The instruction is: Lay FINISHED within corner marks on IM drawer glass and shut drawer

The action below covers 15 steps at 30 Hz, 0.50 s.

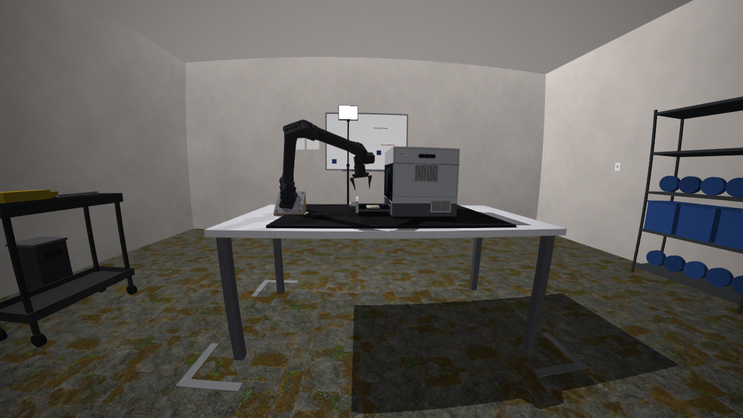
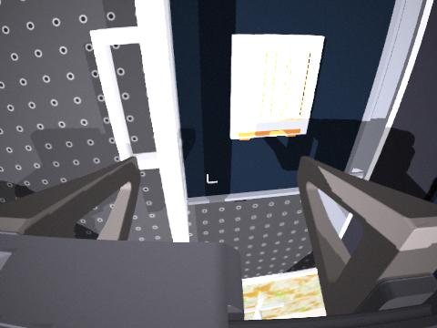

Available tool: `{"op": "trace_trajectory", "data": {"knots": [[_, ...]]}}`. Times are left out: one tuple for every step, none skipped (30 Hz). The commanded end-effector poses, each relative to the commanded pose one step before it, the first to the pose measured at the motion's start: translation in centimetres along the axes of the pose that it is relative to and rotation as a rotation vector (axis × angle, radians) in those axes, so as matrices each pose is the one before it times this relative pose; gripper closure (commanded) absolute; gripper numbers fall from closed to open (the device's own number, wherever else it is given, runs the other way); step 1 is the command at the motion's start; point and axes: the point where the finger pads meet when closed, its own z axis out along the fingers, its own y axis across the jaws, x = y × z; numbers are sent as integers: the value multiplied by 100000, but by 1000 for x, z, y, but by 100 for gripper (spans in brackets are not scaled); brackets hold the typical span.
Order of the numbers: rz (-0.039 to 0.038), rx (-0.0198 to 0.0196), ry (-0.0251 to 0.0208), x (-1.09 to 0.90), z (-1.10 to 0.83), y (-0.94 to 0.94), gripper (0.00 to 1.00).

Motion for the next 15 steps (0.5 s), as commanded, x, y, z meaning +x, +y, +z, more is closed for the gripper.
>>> {"op": "trace_trajectory", "data": {"knots": [[-148,2259,-852,-214,-1878,475,8],[0,-6,1,1,-80,105,8],[0,-5,2,1,-80,105,8],[0,-5,2,1,-80,105,8],[0,-5,2,1,-80,105,8],[43,35,-18,4,-95,79,8],[73,64,-31,7,-106,60,8],[-93,-90,47,-7,-46,161,8],[-24,-31,6,-2,-71,120,8],[0,-7,-1,0,-80,105,8],[0,0,0,0,0,0,8],[0,0,0,0,0,0,8],[1596,1502,-713,147,-670,-868,8],[-1005,-942,471,-77,282,719,8],[-593,-572,252,-50,135,469,8]]}}
